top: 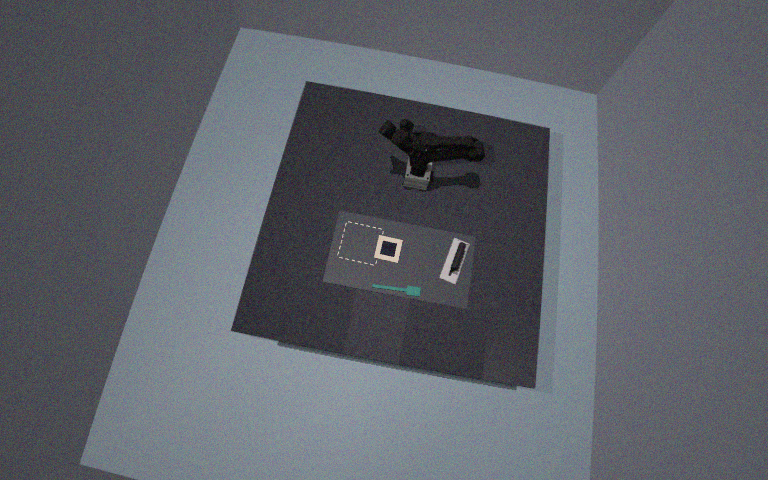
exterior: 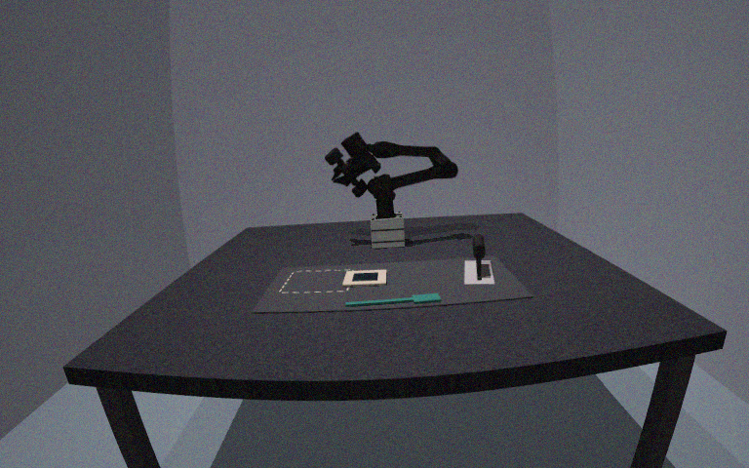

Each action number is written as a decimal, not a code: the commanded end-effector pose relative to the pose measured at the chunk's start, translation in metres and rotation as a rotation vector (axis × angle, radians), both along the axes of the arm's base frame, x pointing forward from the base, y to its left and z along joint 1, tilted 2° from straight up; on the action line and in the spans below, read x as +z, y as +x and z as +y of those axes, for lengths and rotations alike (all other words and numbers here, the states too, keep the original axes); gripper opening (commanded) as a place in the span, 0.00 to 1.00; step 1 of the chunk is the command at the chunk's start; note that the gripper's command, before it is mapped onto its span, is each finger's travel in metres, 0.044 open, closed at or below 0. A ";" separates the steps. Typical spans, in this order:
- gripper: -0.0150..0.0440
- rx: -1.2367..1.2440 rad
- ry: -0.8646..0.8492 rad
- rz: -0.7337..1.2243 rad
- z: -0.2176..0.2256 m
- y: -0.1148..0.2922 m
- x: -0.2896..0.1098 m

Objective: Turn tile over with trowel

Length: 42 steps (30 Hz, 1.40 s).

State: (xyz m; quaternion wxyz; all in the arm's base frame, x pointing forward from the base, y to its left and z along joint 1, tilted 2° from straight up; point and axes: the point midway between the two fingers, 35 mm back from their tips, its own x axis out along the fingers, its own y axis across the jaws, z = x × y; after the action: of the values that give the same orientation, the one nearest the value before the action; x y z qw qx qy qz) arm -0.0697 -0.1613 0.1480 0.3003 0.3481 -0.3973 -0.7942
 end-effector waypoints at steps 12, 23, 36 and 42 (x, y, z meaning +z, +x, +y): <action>0.30 0.000 0.000 0.000 0.000 0.000 0.000; 0.71 0.120 0.065 0.023 -0.009 0.018 0.008; 0.71 0.513 0.260 0.121 -0.032 0.091 0.035; 0.71 0.690 0.338 0.195 -0.037 0.129 0.041</action>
State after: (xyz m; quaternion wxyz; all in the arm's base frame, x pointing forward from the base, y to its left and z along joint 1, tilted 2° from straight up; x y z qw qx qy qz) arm 0.0402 -0.1968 0.1857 0.4961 0.4269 -0.1316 -0.7445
